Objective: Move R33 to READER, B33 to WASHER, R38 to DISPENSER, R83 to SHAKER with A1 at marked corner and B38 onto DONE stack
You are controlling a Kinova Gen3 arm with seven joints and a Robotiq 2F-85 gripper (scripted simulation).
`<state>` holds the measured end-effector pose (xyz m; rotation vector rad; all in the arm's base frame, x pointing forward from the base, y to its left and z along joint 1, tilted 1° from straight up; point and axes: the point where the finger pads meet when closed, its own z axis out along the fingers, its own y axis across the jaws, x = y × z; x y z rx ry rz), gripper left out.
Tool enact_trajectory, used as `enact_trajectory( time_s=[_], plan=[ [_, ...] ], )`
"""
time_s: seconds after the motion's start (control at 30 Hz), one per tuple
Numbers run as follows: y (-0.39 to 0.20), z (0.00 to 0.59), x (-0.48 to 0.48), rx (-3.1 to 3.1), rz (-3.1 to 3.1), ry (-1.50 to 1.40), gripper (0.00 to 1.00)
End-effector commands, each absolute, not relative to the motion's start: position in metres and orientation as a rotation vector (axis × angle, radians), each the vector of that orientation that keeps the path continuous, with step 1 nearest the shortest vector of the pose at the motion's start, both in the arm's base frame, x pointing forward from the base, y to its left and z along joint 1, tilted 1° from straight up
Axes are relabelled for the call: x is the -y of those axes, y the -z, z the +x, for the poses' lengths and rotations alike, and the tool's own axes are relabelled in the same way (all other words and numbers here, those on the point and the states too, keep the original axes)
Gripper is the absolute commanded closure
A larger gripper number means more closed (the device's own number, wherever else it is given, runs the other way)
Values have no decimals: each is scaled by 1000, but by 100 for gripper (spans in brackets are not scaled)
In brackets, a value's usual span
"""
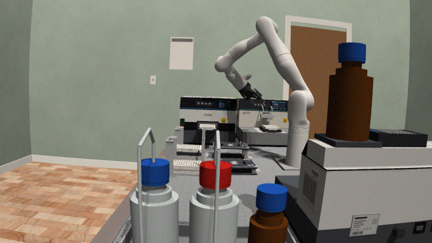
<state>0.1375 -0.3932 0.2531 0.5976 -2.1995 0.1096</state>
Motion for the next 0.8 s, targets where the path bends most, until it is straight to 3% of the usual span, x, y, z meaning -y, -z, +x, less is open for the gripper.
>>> enact_trajectory(
  time_s=[0.0, 0.77],
  plan=[
    [-254, 138, 393, 2200, 597, -112, 0],
    [-250, 148, 370, 2255, 667, -100, 0]
  ],
)
